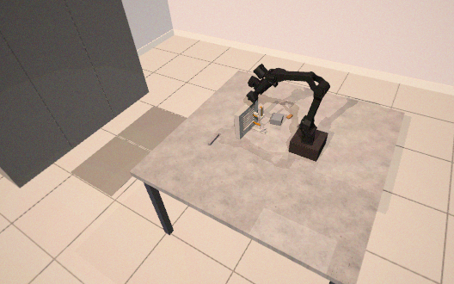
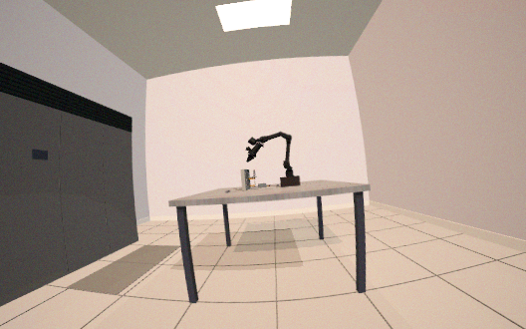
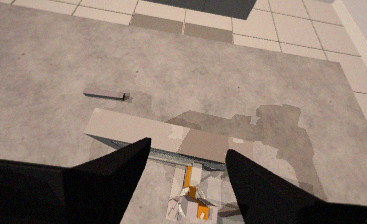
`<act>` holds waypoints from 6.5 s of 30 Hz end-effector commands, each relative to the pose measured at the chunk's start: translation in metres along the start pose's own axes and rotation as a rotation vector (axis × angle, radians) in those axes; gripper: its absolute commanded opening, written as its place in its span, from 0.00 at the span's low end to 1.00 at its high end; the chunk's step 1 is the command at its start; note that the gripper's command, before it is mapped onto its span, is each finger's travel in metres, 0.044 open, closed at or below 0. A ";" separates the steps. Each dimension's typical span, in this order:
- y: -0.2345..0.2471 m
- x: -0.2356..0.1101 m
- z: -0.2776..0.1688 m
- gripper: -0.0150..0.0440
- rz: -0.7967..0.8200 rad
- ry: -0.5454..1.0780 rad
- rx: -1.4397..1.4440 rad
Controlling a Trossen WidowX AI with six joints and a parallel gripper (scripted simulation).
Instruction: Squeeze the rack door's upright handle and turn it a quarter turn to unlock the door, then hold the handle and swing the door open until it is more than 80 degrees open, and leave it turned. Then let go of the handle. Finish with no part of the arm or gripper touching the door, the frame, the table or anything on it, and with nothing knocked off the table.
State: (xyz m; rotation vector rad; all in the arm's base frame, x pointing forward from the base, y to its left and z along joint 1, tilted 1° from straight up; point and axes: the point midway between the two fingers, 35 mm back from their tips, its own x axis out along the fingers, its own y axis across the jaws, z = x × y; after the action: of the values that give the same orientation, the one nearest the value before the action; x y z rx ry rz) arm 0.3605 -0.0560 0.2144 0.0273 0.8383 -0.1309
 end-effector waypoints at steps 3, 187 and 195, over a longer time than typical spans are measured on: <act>-0.009 0.010 -0.012 0.74 -0.011 0.157 0.010; -0.033 0.072 -0.102 0.74 -0.183 0.675 0.557; -0.033 0.072 -0.102 0.74 -0.046 0.689 0.177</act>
State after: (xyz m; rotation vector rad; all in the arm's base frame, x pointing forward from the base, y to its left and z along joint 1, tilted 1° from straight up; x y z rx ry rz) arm 0.3286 -0.0889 0.0933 0.3407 1.4984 -0.3556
